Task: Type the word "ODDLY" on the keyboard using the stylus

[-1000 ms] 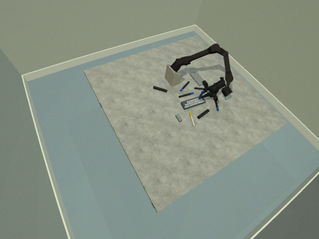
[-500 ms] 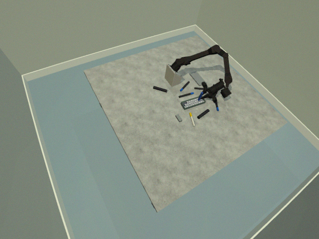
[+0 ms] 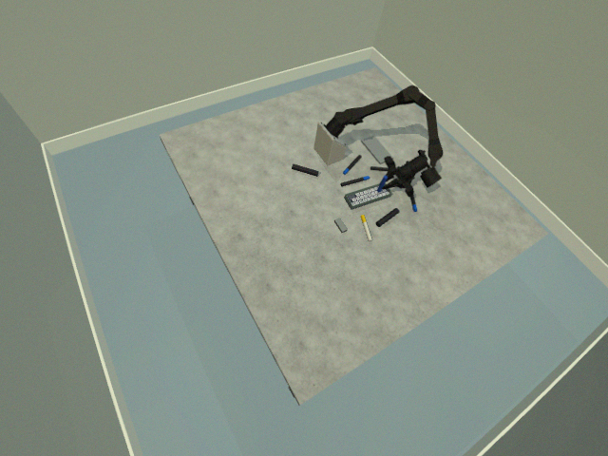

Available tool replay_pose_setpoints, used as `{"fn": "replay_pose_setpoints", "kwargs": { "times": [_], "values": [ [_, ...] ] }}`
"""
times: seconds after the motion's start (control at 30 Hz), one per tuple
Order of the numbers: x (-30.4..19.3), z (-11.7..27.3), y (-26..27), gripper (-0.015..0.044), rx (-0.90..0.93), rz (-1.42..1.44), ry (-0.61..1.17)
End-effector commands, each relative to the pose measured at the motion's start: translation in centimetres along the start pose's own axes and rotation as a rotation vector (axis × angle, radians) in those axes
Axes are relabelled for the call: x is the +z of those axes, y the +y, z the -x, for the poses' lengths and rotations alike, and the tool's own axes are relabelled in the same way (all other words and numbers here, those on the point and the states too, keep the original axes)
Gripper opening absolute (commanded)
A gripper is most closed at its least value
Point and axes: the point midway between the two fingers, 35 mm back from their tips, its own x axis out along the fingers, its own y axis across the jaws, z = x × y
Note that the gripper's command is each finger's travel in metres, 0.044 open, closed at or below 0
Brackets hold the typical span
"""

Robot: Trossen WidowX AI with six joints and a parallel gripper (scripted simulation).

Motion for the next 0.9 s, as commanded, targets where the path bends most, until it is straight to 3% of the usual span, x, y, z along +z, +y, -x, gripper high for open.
{"fn": "replay_pose_setpoints", "kwargs": {
  "times": [0.0, 0.87],
  "values": [
    [0.1, 0.0, 0.0, 0.0081, 0.0, -0.006, -0.002],
    [1.4, -0.7, 0.0, 0.0081, 0.001, -0.006, -0.003]
  ]
}}
